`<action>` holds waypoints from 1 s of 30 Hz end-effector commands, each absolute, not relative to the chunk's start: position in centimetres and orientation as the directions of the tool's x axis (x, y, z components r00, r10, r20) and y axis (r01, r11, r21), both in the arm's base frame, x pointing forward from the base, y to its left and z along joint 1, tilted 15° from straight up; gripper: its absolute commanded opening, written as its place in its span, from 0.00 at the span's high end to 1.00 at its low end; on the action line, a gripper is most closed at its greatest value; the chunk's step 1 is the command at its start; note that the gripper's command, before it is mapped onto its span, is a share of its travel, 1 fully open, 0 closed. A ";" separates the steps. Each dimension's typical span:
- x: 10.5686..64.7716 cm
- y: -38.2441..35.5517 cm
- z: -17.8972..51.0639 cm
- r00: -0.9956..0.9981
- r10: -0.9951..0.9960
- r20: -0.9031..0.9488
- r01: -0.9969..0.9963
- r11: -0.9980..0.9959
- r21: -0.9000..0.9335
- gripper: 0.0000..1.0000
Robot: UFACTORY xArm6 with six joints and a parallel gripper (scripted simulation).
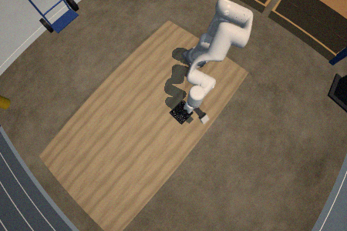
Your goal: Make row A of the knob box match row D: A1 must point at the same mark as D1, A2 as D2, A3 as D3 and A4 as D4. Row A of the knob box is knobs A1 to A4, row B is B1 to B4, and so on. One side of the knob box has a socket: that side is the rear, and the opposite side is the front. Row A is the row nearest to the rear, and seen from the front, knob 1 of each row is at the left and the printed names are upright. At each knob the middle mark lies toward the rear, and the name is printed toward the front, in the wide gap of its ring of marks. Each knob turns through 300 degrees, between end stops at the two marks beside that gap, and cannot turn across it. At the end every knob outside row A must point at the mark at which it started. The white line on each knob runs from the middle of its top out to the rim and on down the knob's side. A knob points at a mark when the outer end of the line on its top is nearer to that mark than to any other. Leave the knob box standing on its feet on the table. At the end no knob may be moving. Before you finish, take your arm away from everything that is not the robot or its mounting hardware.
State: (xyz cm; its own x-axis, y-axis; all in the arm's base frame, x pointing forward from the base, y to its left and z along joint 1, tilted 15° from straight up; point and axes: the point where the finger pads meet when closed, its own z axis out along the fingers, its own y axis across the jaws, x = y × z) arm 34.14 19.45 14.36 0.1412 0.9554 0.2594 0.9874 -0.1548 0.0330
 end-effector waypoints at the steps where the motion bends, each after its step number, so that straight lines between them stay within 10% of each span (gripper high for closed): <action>1: 34.2 19.5 14.5 0.141 0.955 0.261 0.987 -0.155 0.036 0.81; 30: 34.4 19.9 13.0 0.123 0.957 0.261 0.990 -0.138 0.040 0.81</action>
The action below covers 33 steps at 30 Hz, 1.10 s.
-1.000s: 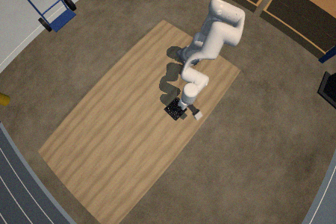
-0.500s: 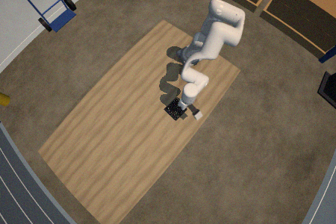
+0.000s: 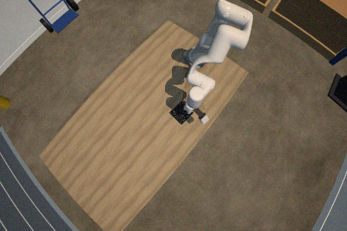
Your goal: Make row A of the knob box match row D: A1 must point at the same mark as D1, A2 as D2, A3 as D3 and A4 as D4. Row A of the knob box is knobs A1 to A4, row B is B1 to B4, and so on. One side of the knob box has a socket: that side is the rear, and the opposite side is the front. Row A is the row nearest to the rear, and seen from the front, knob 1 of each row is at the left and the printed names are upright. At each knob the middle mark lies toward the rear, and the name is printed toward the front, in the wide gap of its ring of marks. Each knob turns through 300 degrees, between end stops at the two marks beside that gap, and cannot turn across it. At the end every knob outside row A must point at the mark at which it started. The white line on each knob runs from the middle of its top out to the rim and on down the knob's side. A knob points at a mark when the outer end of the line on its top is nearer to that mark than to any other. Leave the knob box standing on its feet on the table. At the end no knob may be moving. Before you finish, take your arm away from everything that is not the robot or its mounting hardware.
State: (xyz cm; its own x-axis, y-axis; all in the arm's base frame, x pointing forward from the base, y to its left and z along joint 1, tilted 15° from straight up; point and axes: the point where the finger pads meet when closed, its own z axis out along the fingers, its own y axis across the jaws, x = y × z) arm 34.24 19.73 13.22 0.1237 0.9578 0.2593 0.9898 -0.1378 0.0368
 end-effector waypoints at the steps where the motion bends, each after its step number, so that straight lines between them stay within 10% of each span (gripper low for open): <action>1: 34.4 19.9 12.9 0.123 0.957 0.261 0.990 -0.138 0.040 0.81; 33: 34.7 20.5 10.2 0.123 0.957 0.261 0.990 -0.138 0.040 0.81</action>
